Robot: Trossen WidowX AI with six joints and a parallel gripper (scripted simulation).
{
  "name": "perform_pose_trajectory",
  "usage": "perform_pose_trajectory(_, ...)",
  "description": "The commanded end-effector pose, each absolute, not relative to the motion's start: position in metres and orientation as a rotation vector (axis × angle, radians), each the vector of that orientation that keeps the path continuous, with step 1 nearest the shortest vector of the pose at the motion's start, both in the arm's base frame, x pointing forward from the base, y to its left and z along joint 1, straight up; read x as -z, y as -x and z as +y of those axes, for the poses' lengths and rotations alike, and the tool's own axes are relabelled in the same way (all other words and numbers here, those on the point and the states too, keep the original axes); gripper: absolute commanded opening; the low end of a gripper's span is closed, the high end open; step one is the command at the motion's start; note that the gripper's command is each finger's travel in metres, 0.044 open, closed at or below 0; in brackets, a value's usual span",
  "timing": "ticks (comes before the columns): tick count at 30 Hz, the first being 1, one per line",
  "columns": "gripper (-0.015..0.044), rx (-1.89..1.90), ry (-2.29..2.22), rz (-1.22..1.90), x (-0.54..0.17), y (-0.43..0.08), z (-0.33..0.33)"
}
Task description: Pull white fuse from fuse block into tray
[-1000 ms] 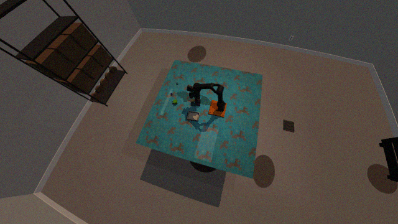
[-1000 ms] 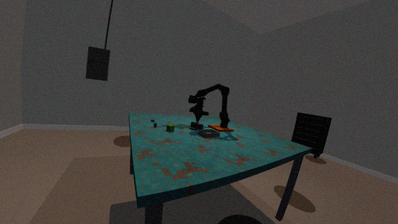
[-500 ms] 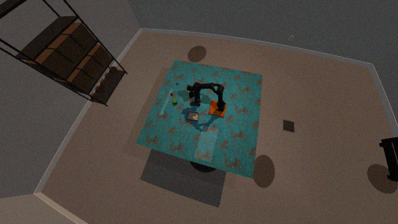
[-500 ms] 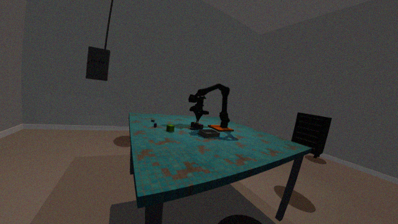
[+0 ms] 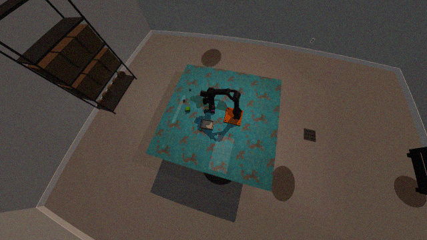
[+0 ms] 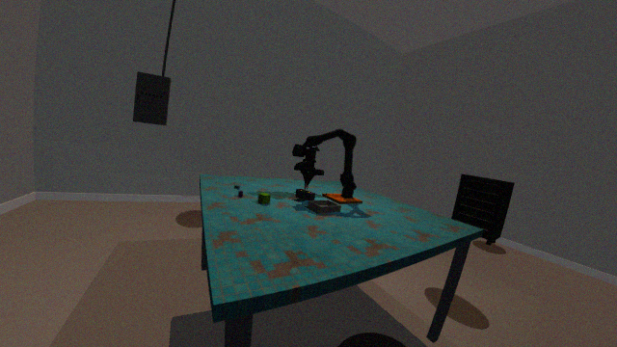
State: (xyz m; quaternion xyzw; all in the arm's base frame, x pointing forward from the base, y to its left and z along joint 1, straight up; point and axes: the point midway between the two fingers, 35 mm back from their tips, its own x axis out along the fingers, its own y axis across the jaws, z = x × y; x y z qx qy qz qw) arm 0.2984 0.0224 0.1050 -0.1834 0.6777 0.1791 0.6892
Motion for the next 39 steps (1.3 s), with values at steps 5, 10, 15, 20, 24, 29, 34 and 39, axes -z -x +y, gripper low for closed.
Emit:
perform_pose_trajectory(5,0.0,-0.396,0.41,1.511,-0.119,-0.298,0.022)
perform_pose_trajectory(10,0.0,-0.396,0.41,1.511,-0.121,-0.299,0.026)
perform_pose_trajectory(15,0.0,-0.398,0.408,1.51,-0.122,-0.301,0.051)
perform_pose_trajectory(20,0.0,-0.399,0.406,1.51,-0.122,-0.302,0.079)
perform_pose_trajectory(24,0.0,-0.401,0.405,1.509,-0.122,-0.3,0.101)
perform_pose_trajectory(29,0.0,-0.403,0.403,1.509,-0.122,-0.296,0.128)
perform_pose_trajectory(34,0.0,-0.405,0.401,1.509,-0.122,-0.289,0.156)
perform_pose_trajectory(39,0.0,-0.407,0.399,1.51,-0.122,-0.279,0.184)
